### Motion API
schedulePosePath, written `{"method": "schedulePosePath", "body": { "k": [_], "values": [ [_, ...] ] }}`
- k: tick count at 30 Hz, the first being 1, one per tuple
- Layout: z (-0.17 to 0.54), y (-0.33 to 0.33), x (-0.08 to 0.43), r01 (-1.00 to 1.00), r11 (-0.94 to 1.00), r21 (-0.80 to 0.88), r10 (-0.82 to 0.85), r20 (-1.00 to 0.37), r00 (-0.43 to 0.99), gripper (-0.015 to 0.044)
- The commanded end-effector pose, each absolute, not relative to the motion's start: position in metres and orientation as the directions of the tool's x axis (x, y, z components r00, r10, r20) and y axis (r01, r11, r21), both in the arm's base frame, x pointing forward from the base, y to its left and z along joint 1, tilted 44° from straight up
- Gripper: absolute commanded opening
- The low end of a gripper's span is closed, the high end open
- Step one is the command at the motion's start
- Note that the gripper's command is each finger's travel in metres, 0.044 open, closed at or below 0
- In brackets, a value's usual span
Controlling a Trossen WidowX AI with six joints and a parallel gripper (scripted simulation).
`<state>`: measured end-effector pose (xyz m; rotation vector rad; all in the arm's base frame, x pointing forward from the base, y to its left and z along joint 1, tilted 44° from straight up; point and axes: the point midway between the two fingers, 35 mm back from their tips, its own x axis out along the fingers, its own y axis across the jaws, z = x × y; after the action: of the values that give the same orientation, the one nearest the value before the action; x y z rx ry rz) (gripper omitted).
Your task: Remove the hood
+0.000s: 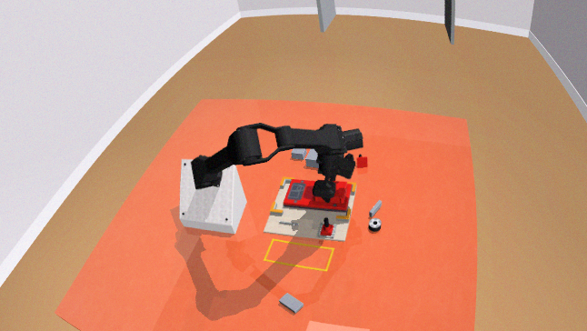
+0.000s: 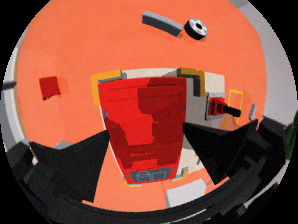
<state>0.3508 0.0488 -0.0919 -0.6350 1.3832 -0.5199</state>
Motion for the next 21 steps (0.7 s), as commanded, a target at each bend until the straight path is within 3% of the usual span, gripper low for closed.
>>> {"method": "schedulePosePath", "body": {
  "k": [1,2,12,21],
  "values": [
    [-0.0917,0.049,0.3508,-0.029,0.73,-0.683,-0.675,-0.727,0.125,0.0387],
    [-0.0917,0.049,0.3508,-0.029,0.73,-0.683,-0.675,-0.727,0.125,0.0361],
    [-0.0917,0.049,0.3508,-0.029,0.73,-0.683,-0.675,-0.727,0.125,0.0295],
    [-0.0888,0.0519,0.3505,-0.029,0.73,-0.683,-0.675,-0.727,0.125,0.0058]
  ]
}}
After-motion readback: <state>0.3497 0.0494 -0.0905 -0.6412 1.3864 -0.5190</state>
